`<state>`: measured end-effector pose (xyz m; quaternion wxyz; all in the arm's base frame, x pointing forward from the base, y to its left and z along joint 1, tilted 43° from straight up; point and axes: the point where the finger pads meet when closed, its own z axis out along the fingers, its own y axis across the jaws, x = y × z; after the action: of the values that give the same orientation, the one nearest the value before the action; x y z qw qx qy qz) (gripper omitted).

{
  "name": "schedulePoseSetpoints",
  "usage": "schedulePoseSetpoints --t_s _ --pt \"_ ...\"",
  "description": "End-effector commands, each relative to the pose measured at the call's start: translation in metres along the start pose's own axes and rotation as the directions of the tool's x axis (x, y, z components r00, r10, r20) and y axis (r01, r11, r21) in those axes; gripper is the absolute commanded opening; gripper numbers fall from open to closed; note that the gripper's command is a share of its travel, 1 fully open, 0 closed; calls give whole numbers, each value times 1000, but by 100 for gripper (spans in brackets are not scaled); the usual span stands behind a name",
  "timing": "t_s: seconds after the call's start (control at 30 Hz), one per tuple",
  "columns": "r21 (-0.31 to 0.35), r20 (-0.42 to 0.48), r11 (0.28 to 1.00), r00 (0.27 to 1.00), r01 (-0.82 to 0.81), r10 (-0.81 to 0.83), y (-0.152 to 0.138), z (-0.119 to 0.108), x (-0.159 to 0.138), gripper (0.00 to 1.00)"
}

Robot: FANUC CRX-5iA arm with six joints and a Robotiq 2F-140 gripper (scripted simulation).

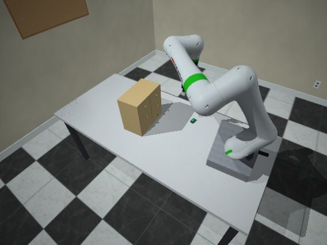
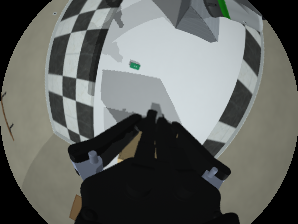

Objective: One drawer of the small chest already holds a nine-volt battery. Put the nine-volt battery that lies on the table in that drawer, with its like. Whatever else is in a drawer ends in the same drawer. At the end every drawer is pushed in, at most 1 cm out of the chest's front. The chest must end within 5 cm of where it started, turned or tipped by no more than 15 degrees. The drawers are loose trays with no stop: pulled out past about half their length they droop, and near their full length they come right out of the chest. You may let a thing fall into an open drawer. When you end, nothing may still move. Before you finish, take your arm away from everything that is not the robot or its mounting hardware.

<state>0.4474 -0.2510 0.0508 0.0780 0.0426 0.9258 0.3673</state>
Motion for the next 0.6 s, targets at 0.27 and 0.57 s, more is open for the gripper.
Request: schedulePoseSetpoints --t_s 0.27,0.57 --pt "1 -136 1000 991 0 0 0 -13 9 0" --pt "1 -152 1000 988 0 1 0 -14 11 0"
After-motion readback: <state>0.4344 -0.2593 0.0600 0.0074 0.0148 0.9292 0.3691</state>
